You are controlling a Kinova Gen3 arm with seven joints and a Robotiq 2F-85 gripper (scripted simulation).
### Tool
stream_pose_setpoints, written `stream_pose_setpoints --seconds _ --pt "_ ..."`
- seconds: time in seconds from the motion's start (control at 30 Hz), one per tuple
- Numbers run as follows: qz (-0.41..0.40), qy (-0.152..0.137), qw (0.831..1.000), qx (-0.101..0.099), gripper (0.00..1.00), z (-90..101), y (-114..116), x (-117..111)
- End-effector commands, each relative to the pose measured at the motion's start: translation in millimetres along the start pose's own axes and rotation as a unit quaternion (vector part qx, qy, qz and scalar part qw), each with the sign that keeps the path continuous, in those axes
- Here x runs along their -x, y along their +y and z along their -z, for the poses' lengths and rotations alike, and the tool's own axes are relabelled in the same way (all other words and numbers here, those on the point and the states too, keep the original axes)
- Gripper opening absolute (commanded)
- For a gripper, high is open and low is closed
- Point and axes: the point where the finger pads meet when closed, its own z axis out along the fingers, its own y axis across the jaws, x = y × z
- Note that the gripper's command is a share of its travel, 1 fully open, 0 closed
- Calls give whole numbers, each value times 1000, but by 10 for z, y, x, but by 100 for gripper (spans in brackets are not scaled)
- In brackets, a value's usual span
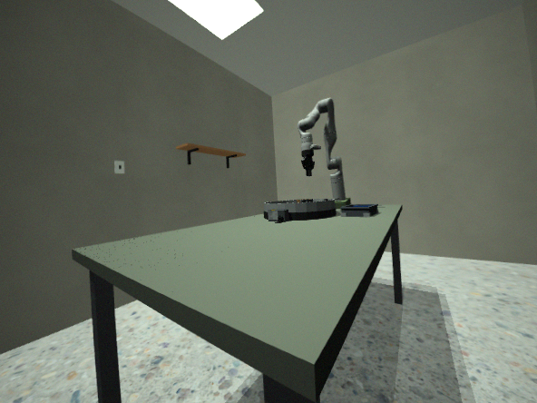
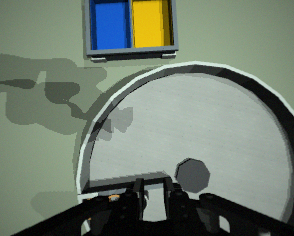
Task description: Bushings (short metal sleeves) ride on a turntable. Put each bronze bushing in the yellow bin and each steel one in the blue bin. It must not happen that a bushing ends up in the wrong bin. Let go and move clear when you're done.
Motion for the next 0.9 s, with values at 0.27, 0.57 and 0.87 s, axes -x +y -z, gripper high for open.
stream_pose_setpoints --seconds 0.27,0.57,0.87 --pt "-149 -8 989 -7 19 -277 -93 255" --pt "-351 -9 936 -5 19 -594 -159 536" --pt "-447 -9 894 -5 19 -753 -192 676"
